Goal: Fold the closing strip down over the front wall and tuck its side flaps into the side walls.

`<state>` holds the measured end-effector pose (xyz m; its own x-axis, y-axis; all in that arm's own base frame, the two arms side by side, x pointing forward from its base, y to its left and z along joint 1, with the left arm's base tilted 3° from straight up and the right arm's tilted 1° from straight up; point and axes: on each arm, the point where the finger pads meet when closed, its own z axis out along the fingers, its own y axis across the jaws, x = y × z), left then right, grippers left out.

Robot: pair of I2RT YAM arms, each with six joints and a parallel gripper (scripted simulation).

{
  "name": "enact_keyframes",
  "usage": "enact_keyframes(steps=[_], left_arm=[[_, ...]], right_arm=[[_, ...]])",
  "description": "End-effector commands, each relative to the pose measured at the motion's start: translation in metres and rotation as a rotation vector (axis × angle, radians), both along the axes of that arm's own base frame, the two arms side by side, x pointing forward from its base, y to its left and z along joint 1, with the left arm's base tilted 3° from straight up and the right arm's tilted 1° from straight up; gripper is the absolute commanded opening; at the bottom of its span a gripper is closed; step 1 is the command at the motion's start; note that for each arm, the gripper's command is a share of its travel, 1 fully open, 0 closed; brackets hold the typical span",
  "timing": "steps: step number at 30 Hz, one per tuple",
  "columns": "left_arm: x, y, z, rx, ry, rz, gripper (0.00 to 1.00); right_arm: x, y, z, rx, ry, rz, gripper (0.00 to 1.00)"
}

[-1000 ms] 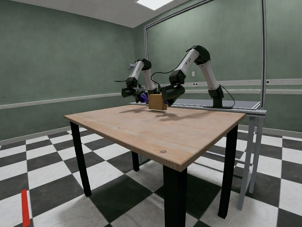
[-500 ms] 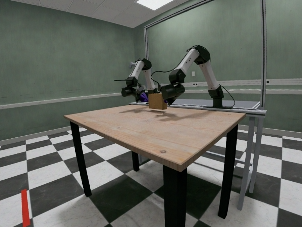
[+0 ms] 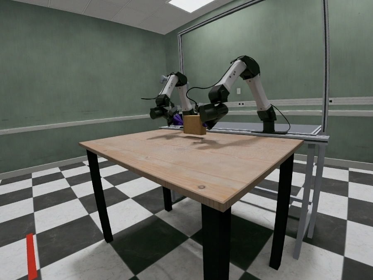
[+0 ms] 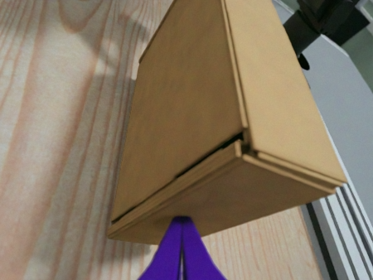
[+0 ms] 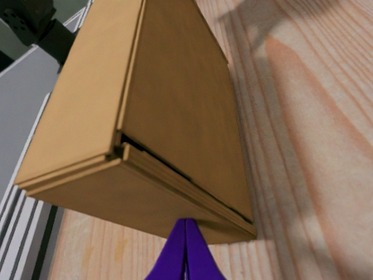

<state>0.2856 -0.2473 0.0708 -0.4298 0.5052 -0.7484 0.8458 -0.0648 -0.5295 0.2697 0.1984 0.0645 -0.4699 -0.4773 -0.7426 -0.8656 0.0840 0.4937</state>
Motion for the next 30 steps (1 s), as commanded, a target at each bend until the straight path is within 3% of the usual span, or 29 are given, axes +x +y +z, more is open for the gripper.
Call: enact_keyframes(steps=[1,8,30], left_arm=[[0.003,-0.007,0.016,-0.037,-0.061,-0.011,0.01],[-0.003,-0.005,0.006,-0.025,-0.028,-0.009,0.01],[-0.001,-0.006,0.013,-0.03,-0.095,-0.012,0.01]], right_arm=[[0.003,0.01,0.014,0.035,-0.046,0.017,0.01],[-0.003,0.009,0.009,0.03,-0.028,0.017,0.01],[-0.002,0.009,0.011,0.028,-0.08,0.017,0.01]])
